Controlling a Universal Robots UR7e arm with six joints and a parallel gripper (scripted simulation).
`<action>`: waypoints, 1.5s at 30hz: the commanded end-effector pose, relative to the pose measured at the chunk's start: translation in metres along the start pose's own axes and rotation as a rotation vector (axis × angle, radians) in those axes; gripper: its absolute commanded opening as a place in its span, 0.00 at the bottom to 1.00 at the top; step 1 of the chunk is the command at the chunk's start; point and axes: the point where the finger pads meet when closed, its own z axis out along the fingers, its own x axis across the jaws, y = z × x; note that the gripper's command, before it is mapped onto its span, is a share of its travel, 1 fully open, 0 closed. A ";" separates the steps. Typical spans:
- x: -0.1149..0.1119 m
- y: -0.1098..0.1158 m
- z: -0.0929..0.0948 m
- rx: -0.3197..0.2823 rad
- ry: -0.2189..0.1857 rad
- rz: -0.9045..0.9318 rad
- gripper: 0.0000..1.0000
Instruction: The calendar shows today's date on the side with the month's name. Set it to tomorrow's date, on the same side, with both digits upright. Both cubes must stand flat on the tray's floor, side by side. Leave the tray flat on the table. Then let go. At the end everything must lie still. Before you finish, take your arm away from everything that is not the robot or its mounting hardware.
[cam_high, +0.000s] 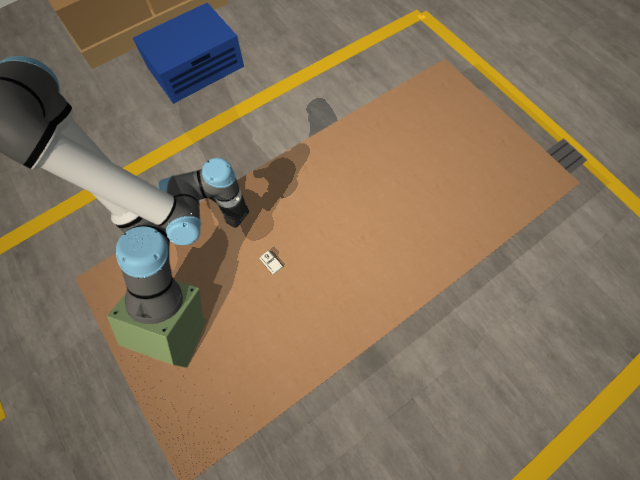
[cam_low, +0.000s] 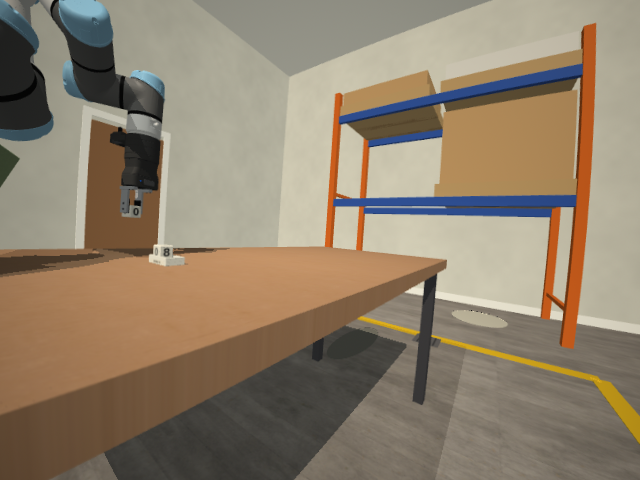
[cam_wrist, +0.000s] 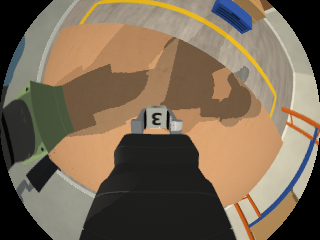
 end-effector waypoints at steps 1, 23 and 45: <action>0.002 0.002 -0.001 -0.004 0.004 -0.002 0.57; -0.001 0.015 -0.002 -0.003 0.003 -0.403 0.57; -0.003 0.037 -0.001 -0.004 0.002 -0.939 0.57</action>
